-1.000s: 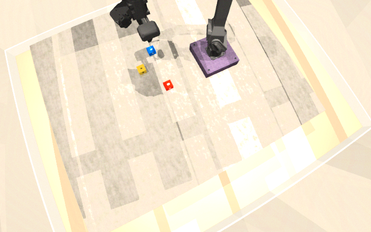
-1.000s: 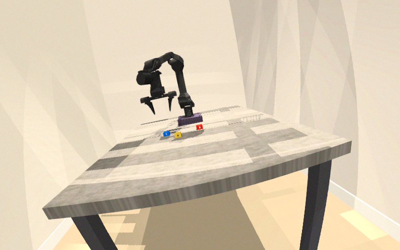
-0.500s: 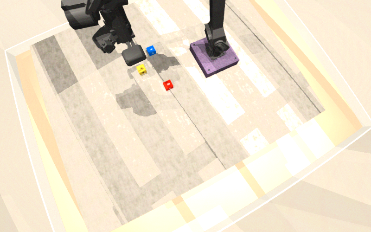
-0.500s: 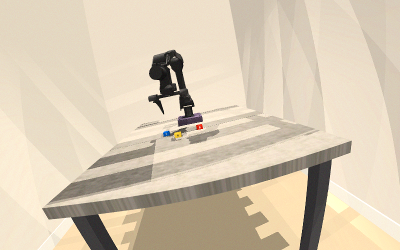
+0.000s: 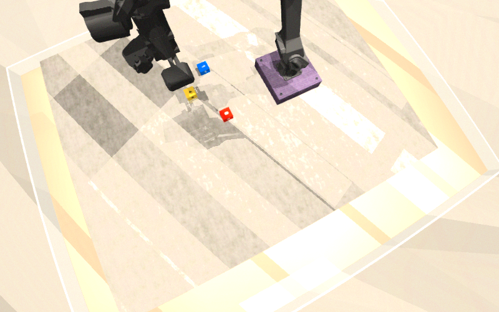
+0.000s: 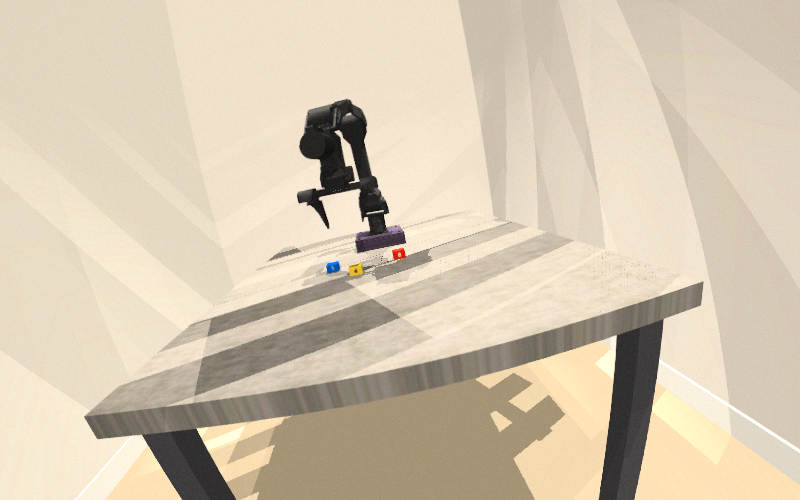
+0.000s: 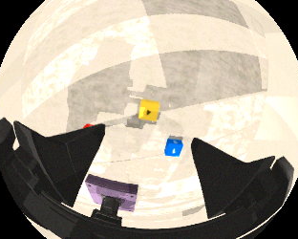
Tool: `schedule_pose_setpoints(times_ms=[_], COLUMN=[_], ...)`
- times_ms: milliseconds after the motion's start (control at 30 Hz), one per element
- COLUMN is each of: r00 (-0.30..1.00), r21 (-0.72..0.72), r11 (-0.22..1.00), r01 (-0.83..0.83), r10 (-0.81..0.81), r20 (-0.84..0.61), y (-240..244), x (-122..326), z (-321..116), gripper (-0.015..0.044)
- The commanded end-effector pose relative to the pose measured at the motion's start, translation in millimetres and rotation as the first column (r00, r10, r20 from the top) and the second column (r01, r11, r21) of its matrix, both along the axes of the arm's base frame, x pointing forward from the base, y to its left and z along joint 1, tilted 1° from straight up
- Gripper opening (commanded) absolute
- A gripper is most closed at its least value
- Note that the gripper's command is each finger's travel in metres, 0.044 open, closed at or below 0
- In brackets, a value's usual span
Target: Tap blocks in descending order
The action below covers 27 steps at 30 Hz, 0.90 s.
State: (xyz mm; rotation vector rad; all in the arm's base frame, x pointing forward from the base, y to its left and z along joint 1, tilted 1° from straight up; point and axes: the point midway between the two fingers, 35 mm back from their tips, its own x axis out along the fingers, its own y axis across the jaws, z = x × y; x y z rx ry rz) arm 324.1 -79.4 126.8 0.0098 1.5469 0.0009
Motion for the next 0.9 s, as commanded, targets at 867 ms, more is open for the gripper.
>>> schedule_pose_setpoints(times_ms=[867], r00=[1.0], r21=[0.012], r11=[1.0], r01=[0.004], r10=[-0.004], r20=[-0.004], y=[122], x=[-70], z=[0], gripper=[0.04])
